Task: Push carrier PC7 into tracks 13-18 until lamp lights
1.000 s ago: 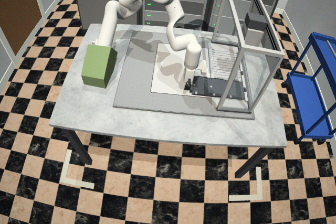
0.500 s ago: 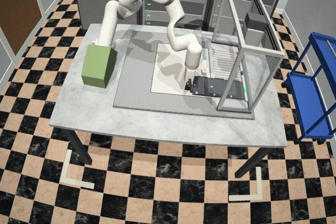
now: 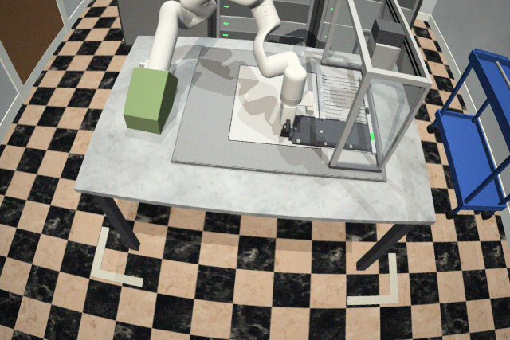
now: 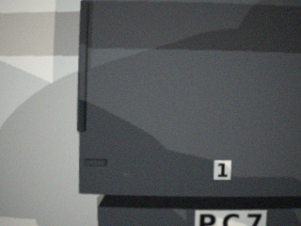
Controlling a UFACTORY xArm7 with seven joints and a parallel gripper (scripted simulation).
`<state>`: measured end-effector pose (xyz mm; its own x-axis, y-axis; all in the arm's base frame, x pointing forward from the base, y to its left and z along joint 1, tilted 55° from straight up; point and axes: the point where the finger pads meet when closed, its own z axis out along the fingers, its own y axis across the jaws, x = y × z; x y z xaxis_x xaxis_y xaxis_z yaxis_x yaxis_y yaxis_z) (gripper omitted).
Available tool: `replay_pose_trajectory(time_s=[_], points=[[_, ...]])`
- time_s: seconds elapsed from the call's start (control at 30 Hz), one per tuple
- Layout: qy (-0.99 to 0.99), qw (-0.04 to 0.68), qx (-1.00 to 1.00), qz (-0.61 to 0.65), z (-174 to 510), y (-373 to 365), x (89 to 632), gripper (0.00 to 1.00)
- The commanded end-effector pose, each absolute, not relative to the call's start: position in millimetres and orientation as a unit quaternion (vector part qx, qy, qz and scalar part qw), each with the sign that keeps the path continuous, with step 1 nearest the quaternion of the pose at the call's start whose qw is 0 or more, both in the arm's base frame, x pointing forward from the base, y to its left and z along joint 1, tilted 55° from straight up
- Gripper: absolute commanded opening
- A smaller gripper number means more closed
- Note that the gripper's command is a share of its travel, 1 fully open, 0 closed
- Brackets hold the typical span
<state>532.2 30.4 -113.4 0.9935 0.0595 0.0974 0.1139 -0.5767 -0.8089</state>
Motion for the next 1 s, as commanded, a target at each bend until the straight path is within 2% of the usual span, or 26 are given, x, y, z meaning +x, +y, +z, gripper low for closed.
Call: replay_pose_trajectory(time_s=[0.0,0.97], points=[[-0.048,0.456,-0.888,-0.032,-112.7,27.3,533.8,0.82],[-0.048,0.456,-0.888,-0.032,-113.5,26.8,525.8,0.82]])
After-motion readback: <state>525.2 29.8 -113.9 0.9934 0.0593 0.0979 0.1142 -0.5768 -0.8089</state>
